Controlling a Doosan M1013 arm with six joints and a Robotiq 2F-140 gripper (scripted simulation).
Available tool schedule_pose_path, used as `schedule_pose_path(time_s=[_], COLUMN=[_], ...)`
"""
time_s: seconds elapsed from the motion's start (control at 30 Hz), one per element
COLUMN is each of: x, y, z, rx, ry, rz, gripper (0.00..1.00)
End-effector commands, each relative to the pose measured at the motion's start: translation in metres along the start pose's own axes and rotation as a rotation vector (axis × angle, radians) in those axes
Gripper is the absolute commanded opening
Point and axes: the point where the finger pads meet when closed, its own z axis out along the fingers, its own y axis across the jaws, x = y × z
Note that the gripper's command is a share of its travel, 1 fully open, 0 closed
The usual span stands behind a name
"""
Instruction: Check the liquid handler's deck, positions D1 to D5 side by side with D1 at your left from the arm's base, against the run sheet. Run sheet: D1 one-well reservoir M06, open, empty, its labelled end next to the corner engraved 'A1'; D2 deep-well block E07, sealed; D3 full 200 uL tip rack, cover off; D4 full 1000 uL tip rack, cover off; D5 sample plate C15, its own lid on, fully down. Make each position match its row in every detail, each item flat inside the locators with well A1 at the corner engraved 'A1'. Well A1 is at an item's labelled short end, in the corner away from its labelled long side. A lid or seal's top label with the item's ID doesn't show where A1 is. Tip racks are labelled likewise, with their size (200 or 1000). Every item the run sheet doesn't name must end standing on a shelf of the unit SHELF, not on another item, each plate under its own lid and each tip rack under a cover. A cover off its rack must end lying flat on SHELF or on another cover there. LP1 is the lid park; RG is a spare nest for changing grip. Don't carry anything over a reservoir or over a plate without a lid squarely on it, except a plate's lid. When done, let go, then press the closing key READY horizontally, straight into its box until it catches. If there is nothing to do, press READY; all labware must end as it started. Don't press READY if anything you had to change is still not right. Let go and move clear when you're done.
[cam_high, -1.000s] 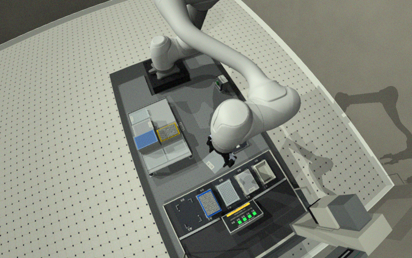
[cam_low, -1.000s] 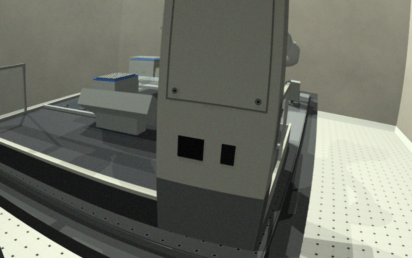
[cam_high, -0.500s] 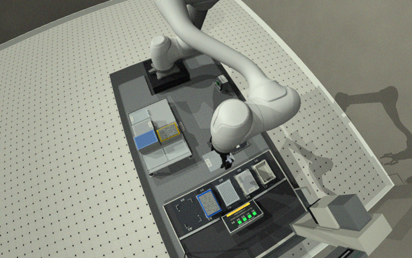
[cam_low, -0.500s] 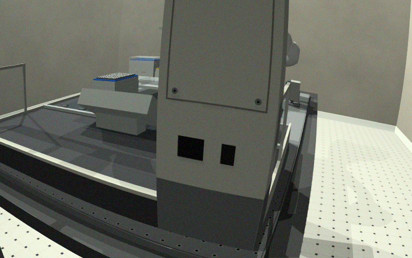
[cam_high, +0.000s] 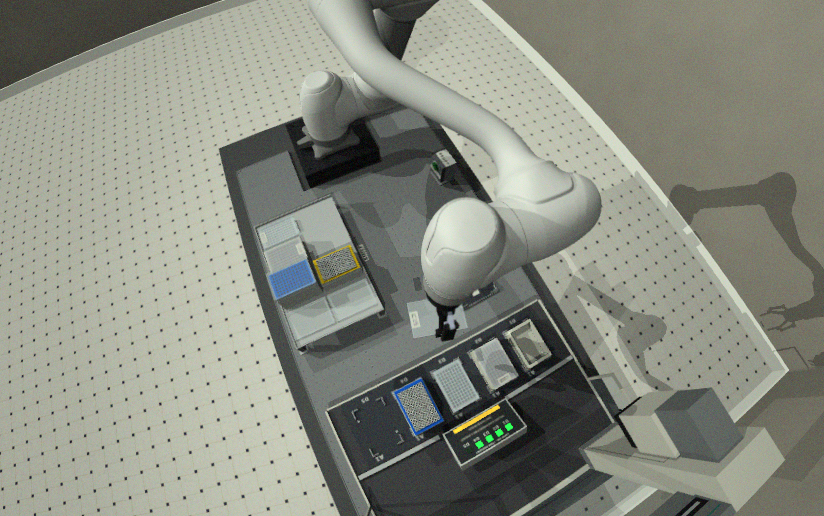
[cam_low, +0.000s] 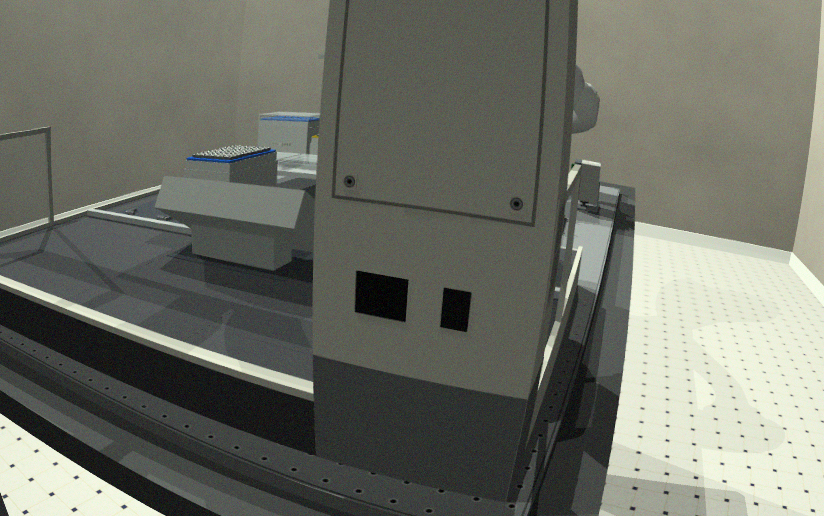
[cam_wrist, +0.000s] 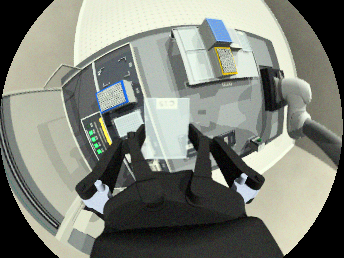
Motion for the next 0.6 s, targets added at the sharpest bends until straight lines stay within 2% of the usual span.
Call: schedule_pose_path(time_s=[0.0, 0.57], x=[-0.0001, -0.0001], y=[-0.0002, -0.0002], z=[-0.0013, -0.0013], rx=[0.002, 0.002], ry=[0.0, 0.0], rz=[0.025, 0.325], gripper=[0.1, 0.1])
